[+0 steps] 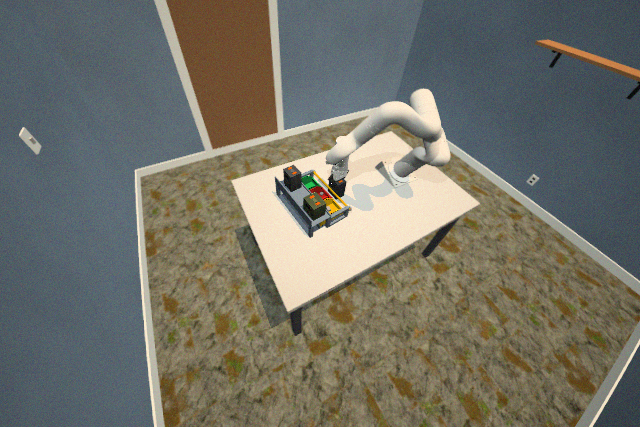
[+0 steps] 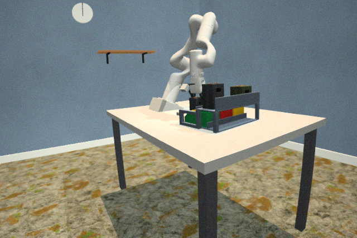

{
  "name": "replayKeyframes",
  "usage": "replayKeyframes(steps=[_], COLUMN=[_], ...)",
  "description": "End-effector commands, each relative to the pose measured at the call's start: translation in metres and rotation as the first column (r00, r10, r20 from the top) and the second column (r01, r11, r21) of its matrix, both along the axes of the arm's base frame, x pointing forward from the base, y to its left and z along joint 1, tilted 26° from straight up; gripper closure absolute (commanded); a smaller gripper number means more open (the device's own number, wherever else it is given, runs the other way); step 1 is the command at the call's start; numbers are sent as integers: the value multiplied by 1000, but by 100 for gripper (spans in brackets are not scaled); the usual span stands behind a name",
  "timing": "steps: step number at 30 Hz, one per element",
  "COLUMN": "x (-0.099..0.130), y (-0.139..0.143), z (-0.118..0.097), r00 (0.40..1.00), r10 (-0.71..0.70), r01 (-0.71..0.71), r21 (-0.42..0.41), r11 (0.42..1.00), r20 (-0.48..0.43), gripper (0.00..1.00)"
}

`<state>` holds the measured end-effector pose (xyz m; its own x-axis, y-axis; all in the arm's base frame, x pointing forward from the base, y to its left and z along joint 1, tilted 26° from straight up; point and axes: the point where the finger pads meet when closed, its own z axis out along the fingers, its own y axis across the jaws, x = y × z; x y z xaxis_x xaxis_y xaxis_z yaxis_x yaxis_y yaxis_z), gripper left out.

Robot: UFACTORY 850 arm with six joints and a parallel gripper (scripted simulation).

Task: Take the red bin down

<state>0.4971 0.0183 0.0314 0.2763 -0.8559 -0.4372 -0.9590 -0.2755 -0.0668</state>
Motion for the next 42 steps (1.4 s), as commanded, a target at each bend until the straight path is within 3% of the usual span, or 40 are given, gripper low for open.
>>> replayKeyframes(steps=[1,21,38,42], x=[1,1,2,2], y=[0,0,-5,-10], z=[1,1,10,20], r00=[1000,1000,1000,1000], r10=[0,0,0,-1], r01=[0,0,0,1], r21=[0,0,0,0], r11=[1000,1000,1000,1000], r20=[2,2,2,2], gripper=[100,100,100,100])
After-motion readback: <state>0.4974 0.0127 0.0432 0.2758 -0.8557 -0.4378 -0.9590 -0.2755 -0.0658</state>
